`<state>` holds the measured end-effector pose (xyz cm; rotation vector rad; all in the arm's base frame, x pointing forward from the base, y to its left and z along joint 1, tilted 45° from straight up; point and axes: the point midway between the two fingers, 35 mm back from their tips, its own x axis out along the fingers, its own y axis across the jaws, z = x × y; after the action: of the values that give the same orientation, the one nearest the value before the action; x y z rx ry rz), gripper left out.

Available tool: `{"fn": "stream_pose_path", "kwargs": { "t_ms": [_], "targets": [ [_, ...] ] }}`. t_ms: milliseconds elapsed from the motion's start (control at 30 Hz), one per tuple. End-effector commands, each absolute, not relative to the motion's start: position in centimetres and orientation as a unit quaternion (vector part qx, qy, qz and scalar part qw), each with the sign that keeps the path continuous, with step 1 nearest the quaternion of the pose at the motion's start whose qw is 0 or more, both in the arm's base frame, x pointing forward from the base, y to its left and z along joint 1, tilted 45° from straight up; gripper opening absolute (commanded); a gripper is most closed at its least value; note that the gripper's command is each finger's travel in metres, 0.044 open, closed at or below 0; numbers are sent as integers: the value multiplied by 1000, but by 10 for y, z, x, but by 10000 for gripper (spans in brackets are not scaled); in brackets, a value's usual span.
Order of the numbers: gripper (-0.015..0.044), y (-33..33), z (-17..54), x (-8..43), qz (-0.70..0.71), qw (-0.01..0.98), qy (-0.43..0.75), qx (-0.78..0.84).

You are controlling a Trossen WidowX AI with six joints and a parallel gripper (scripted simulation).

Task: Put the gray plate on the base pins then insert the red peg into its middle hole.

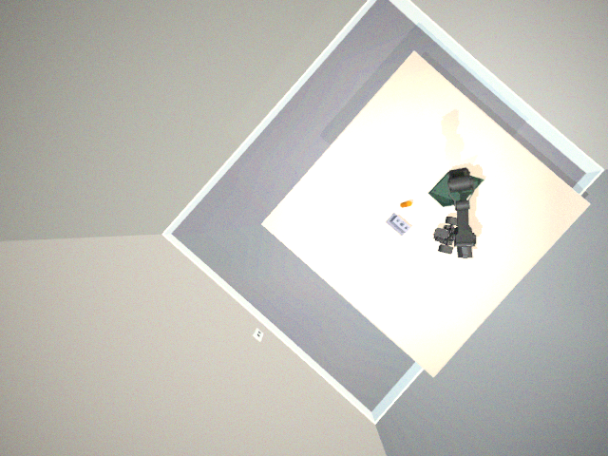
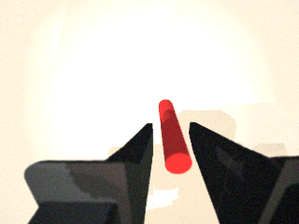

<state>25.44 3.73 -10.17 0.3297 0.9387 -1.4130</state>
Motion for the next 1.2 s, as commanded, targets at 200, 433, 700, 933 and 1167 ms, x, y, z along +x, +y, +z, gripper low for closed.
{"fn": "stream_pose_path", "kwargs": {
  "t_ms": [200,433,700,933,1167],
  "targets": [
    [6,37,-102,255,-621,651,413,142],
    [0,42,-97,257,-620,651,413,143],
    [0,59,-81,262,-620,651,414,143],
    [0,75,-67,266,-620,651,414,144],
    [0,90,-51,270,-620,651,414,144]
  ]
}}
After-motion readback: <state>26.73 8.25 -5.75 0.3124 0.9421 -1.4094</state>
